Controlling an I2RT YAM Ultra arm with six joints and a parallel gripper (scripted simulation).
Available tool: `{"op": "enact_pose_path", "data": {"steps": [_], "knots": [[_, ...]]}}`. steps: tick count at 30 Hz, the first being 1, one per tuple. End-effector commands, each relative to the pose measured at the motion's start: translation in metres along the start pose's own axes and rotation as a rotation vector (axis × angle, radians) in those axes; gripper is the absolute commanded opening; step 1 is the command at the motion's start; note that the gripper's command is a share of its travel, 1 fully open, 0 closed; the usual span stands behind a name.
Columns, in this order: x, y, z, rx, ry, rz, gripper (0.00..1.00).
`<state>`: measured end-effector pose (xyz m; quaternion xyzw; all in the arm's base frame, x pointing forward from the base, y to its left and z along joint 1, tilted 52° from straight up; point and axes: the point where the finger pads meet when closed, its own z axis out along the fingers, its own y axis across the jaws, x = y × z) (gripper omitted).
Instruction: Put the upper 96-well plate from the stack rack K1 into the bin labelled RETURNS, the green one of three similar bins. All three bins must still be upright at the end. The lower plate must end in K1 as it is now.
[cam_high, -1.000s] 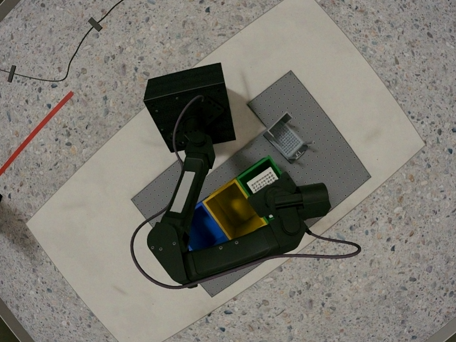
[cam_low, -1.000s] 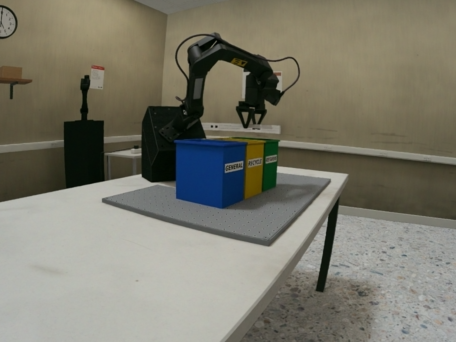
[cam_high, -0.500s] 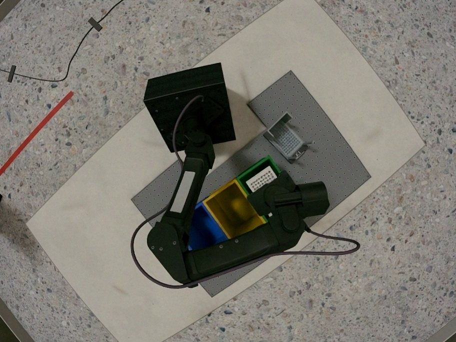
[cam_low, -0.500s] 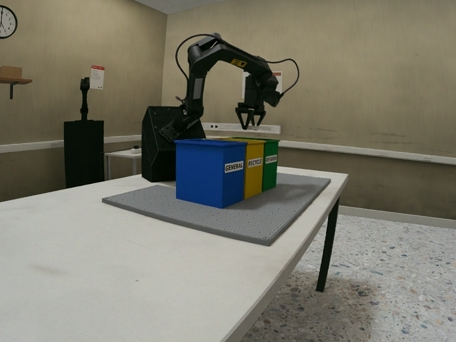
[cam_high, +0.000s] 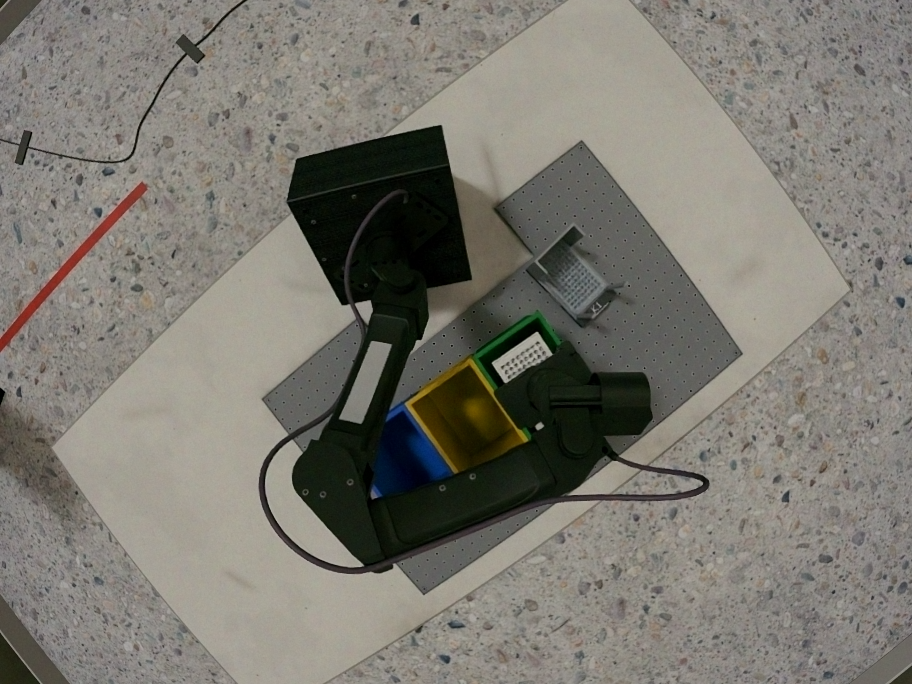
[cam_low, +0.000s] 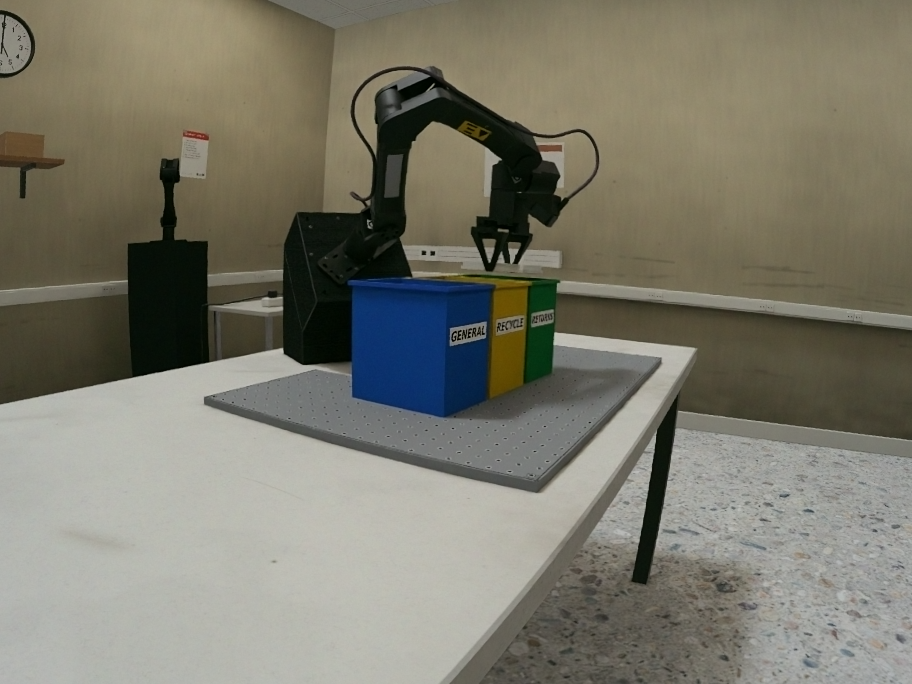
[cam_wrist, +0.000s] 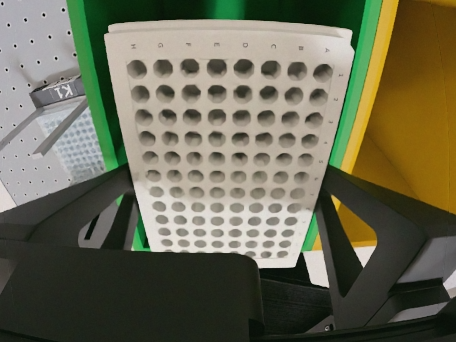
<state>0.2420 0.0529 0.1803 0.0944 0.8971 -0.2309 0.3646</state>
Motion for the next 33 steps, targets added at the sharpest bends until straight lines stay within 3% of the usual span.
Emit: {"op": "enact_pose_path", "data": {"steps": [1, 3, 27, 33], "knots": [[-0.005, 0.003, 0.000, -0.041, -0.021, 0.017, 0.00], [-0.016, 0.008, -0.010, -0.073, -0.047, 0.035, 0.00], [-0.003, 0.001, -0.003, -0.043, -0.029, 0.003, 0.00], [-0.014, 0.002, -0.009, -0.061, -0.043, 0.033, 0.00]]}}
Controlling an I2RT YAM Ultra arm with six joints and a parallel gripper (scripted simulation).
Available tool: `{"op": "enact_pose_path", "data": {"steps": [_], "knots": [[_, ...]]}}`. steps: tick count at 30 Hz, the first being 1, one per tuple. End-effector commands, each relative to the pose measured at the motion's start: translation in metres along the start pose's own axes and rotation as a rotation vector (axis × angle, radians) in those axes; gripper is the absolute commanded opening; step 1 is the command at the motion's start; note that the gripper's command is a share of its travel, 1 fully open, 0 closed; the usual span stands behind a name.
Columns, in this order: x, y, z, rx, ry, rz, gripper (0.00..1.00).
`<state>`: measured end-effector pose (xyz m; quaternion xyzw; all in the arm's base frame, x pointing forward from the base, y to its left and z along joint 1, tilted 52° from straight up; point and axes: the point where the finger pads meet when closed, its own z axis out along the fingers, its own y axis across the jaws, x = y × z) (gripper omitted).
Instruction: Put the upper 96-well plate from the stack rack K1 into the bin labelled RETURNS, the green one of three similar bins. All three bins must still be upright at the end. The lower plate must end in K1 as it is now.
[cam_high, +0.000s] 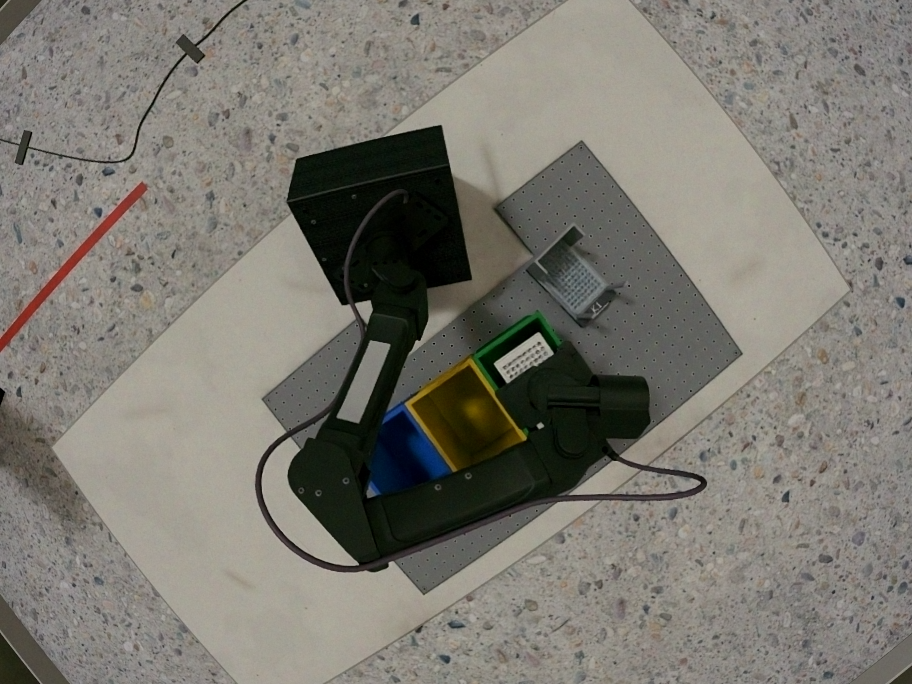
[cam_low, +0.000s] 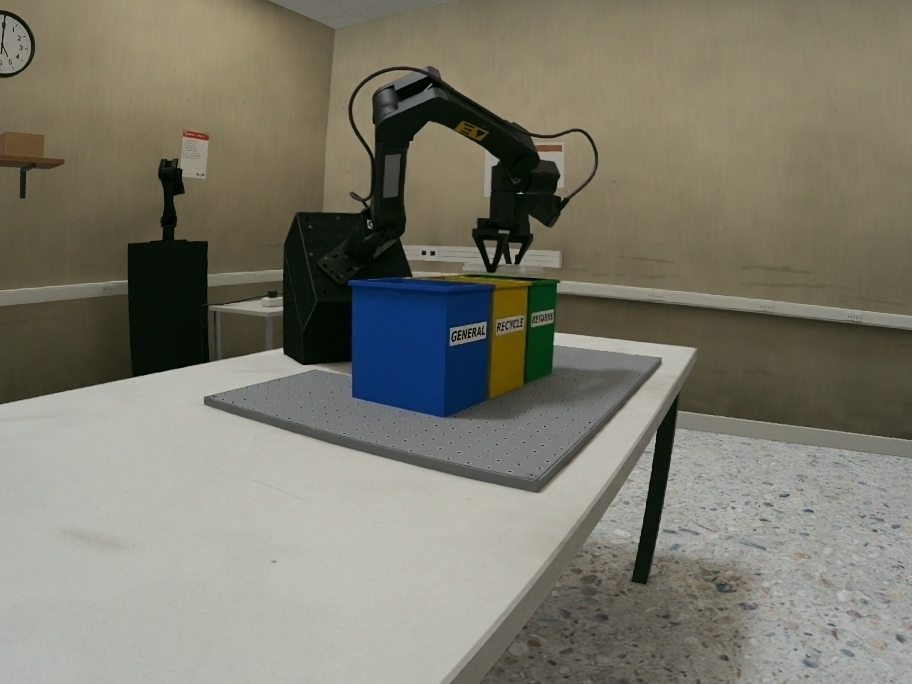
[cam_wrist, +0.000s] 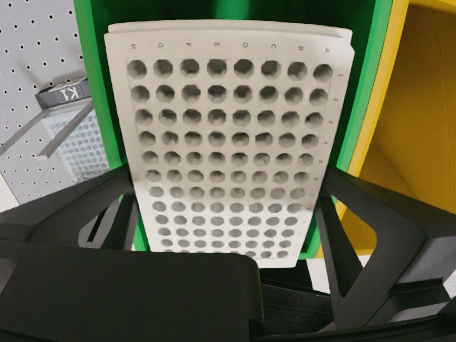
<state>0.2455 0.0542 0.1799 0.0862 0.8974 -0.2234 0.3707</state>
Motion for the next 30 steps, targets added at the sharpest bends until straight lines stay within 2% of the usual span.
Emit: {"op": "enact_pose_path", "data": {"steps": [1, 30], "knots": [[-0.0120, -0.0008, -0.0106, -0.039, -0.029, 0.038, 0.00], [-0.0025, -0.0050, -0.0055, -0.022, -0.015, 0.014, 0.00]]}}
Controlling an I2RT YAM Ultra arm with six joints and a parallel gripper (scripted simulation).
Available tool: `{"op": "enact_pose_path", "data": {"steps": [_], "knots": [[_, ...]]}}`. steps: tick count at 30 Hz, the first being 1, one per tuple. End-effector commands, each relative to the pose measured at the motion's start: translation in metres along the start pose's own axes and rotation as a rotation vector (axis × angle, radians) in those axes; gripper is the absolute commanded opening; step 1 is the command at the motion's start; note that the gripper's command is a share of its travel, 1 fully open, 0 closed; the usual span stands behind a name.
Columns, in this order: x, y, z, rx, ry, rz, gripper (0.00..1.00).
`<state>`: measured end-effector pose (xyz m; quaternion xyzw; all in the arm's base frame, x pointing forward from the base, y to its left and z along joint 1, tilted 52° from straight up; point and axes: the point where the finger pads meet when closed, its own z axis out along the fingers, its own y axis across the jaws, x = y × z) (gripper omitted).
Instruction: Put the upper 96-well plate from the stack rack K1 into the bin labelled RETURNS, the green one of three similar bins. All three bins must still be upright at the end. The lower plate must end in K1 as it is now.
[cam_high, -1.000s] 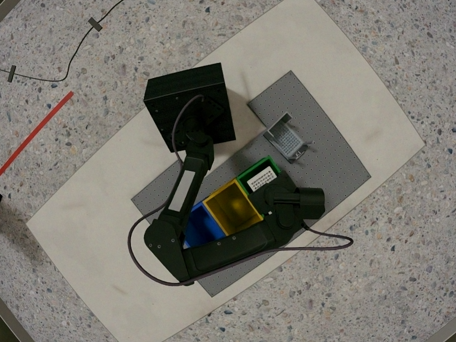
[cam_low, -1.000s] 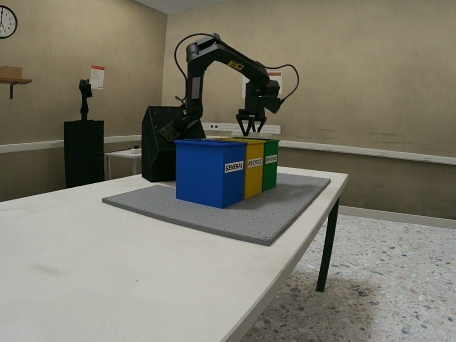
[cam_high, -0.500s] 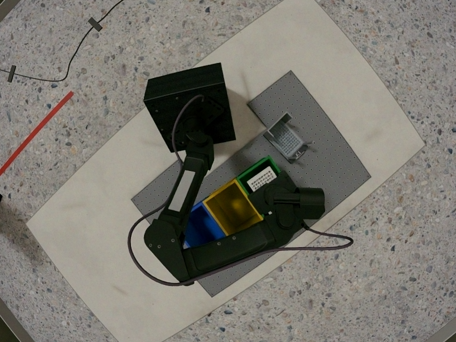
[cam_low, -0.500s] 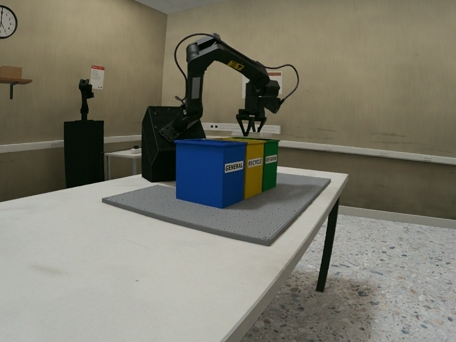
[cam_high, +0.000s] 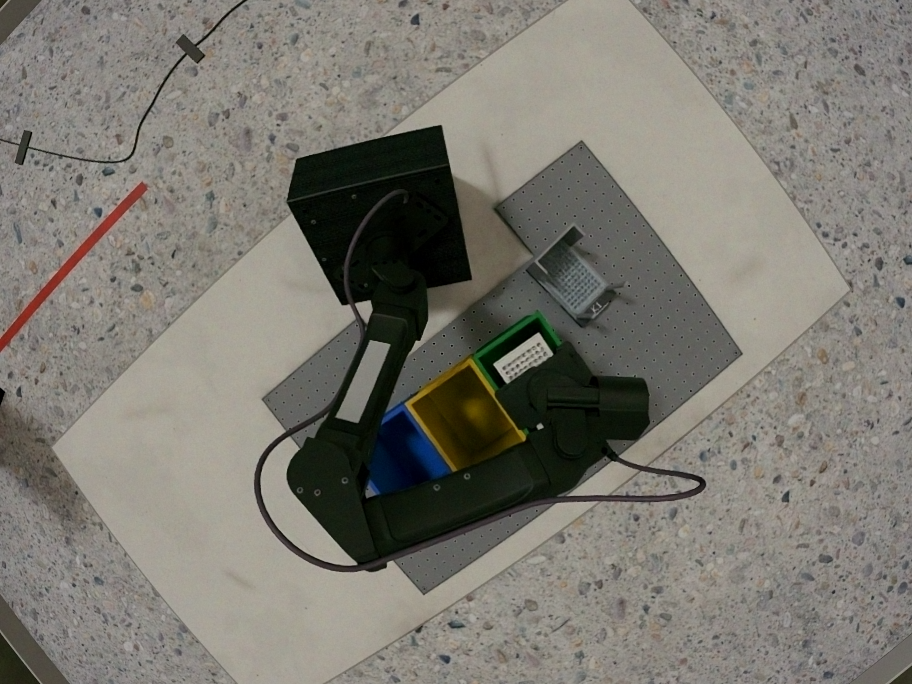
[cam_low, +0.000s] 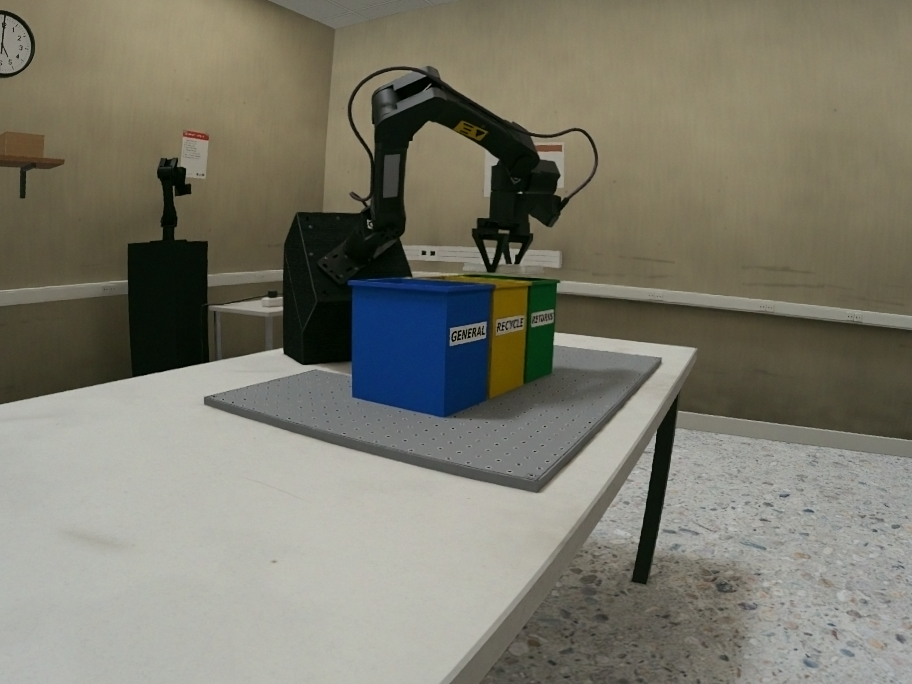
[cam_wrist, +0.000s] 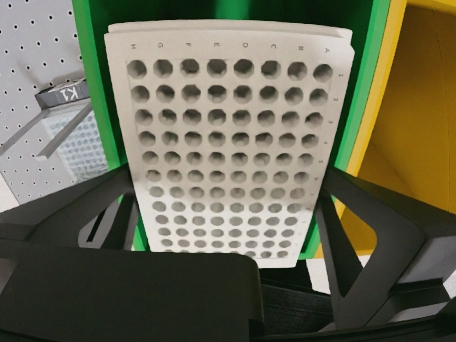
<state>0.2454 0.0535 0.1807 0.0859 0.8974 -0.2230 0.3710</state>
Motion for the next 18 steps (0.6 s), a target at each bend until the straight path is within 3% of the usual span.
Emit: {"op": "enact_pose_path", "data": {"steps": [1, 18], "knots": [[-0.0021, -0.0040, -0.0052, -0.021, -0.014, 0.014, 0.00], [0.0003, -0.0041, -0.0007, -0.017, -0.013, 0.022, 0.00]]}}
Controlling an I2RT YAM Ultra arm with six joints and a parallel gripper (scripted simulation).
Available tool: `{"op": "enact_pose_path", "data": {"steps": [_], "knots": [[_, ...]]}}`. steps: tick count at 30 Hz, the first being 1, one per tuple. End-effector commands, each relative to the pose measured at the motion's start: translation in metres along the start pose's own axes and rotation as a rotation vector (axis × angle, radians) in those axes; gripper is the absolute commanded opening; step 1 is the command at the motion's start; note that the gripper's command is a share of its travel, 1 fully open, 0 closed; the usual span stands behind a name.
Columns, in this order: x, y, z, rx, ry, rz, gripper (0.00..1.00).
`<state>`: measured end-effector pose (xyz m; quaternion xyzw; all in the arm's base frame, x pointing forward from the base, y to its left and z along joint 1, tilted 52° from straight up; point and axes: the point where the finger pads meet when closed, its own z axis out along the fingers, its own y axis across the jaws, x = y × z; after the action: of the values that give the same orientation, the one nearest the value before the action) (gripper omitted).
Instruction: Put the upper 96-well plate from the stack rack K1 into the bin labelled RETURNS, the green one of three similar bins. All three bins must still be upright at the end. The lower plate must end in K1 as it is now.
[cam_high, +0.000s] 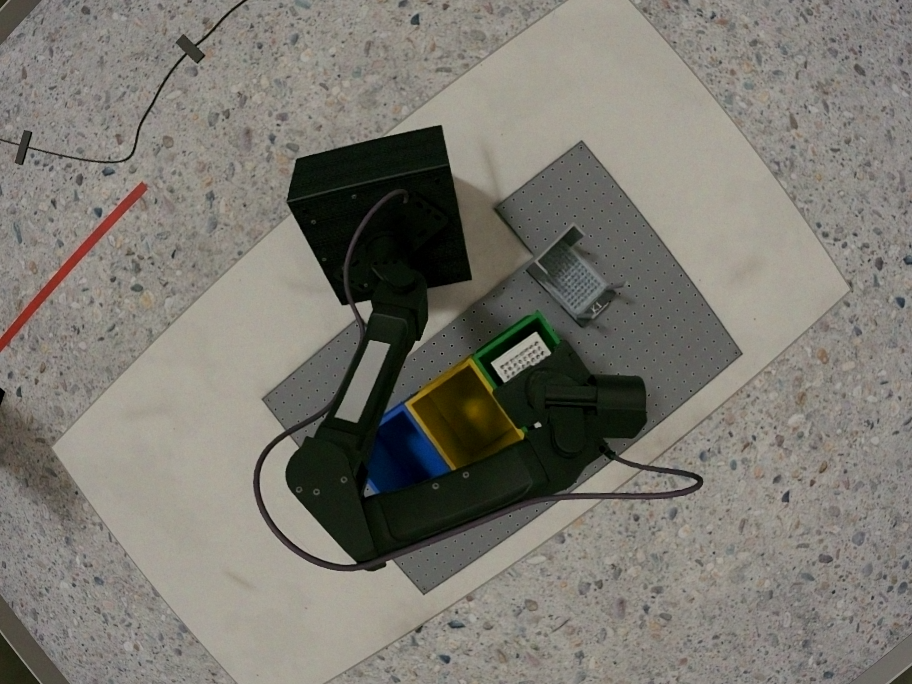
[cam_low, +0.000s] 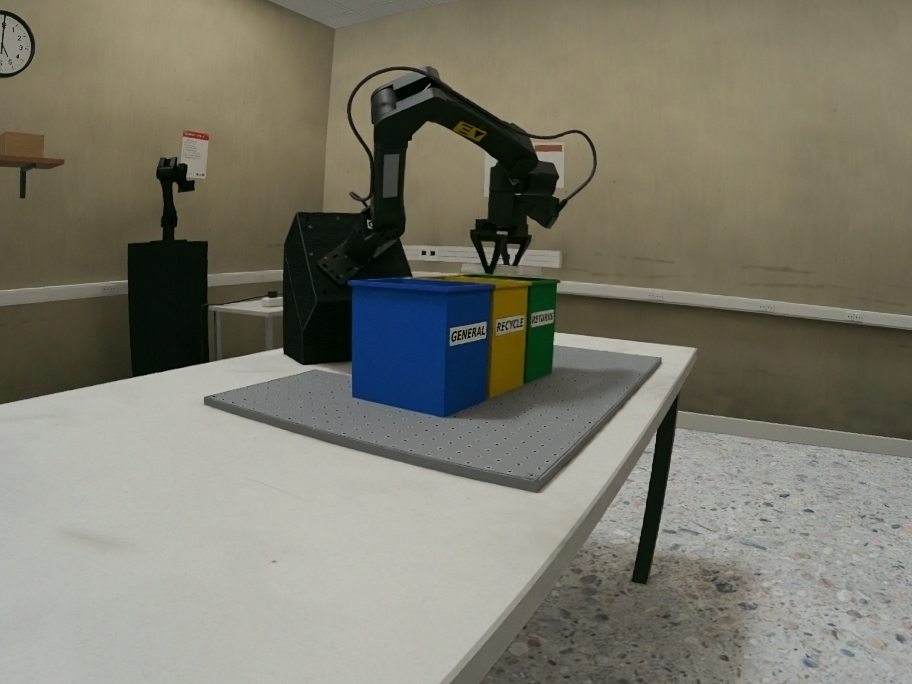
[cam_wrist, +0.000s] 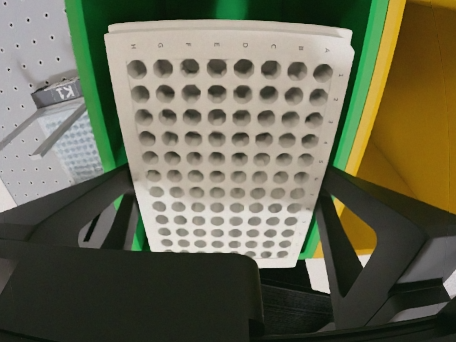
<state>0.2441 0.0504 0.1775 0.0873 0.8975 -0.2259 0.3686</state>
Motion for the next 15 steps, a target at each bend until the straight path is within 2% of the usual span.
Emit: {"op": "enact_pose_path", "data": {"steps": [1, 6, 10, 13, 15], "knots": [[-0.015, 0.002, -0.012, -0.053, -0.038, 0.048, 0.00], [-0.003, 0.000, 0.000, -0.028, -0.016, 0.020, 0.00], [-0.011, 0.000, 0.000, -0.032, -0.026, 0.041, 0.00], [-0.004, 0.001, 0.004, -0.029, -0.018, 0.019, 0.00], [-0.009, 0.000, 0.004, -0.032, -0.022, 0.036, 0.00]]}}
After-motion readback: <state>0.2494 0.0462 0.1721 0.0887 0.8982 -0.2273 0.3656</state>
